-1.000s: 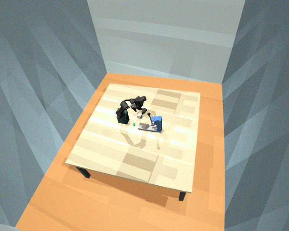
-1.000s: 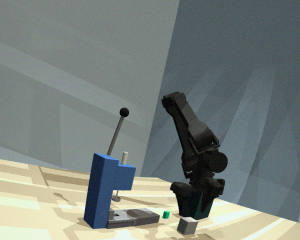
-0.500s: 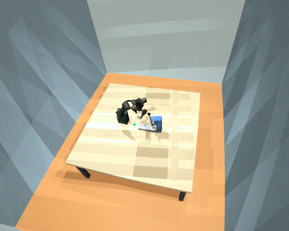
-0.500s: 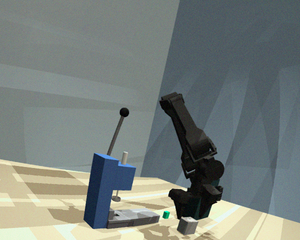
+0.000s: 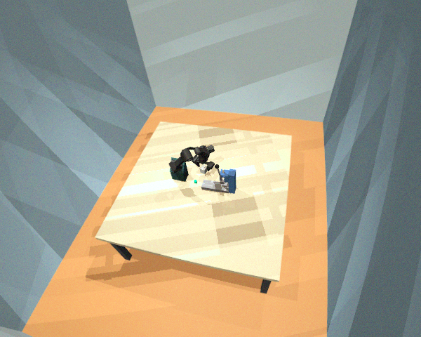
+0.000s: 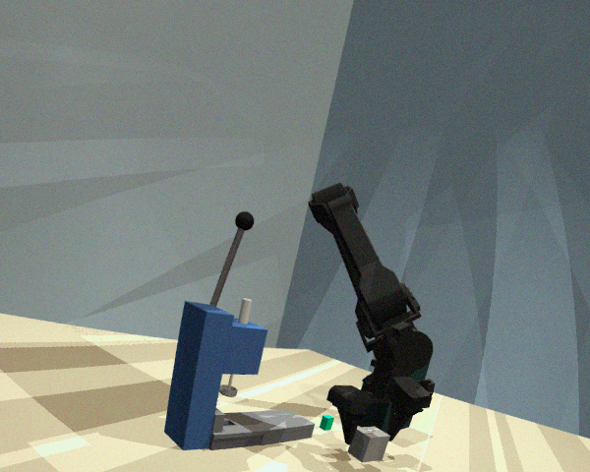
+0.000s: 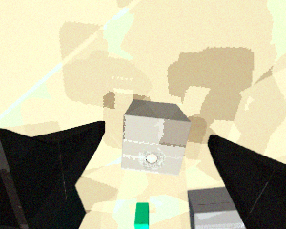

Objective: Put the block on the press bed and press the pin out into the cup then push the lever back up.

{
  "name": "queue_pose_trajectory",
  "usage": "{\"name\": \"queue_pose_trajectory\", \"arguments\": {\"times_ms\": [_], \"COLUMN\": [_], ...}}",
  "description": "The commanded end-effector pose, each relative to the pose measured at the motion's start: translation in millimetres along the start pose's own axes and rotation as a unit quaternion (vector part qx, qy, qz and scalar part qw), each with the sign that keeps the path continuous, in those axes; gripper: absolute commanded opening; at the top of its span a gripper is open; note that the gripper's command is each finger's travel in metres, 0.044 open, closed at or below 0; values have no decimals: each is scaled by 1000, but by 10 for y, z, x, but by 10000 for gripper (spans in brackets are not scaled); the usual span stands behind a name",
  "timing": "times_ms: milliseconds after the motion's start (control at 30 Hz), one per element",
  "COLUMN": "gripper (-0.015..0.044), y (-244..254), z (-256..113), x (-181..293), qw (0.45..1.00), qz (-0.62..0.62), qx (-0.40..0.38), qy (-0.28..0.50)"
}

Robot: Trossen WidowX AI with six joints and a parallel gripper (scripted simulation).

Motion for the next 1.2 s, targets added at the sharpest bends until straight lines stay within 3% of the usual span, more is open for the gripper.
{"name": "queue_pose_trajectory", "arguments": {"times_ms": [0,267,567,833,1033,1167], "gripper": [440,440,204,150,0,0], "y": [24,33,33,33,-10,-20], "z": [90,189,189,189,42,-89], "x": [9,19,19,19,-22,-36], "qw": [1000,1000,1000,1000,1000,1000], "qz": [-6,-5,-5,-5,-15,-14], "qx": [-2,-2,-2,-2,10,8], "qy": [5,6,6,6,-8,-8]}}
Point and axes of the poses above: the point midway between the two fingers, 35 mm back from their tips, its own z axis out along the fingers, its own y axis across the jaws, x = y × z, the point moved 6 cm from there along -z, back along the fingers, and after that the axes turned 6 degrees about -z, right-handed, at the moved point
